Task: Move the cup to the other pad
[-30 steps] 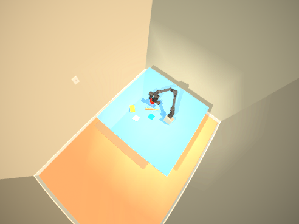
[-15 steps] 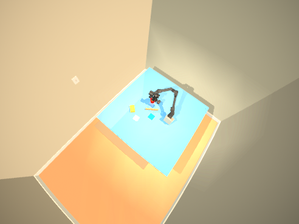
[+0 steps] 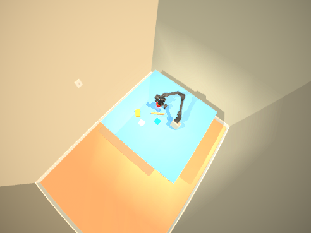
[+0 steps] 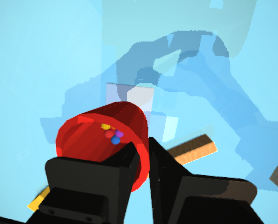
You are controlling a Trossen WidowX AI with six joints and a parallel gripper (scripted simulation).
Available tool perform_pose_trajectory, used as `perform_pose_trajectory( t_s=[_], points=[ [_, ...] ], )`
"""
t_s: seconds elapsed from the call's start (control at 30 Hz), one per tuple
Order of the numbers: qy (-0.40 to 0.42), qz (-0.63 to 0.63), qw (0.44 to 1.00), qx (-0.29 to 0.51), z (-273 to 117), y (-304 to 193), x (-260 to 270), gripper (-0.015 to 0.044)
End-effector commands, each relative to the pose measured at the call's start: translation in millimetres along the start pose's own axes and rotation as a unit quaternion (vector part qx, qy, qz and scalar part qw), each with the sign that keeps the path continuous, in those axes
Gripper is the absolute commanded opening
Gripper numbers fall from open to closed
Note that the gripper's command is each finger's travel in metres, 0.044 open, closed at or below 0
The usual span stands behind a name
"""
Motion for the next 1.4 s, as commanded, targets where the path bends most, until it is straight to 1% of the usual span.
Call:
perform_pose_trajectory(
  t_s=[0.0, 1.37],
  points=[
    [0.000, 0.000, 1.000, 0.000, 0, -2, -2, 0.0000],
    [-0.002, 0.000, 1.000, 0.006, -4, -73, -88, 0.0000]
  ],
)
Point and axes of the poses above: the point midway between the two fingers, 35 mm back from their tips, its own z axis out along the fingers, its own x axis across the jaws, y = z × x, the point moved 2 cm from there along -z, back along the fingers, and after that the axes turned 15 degrees about z, right-handed, at the moved point
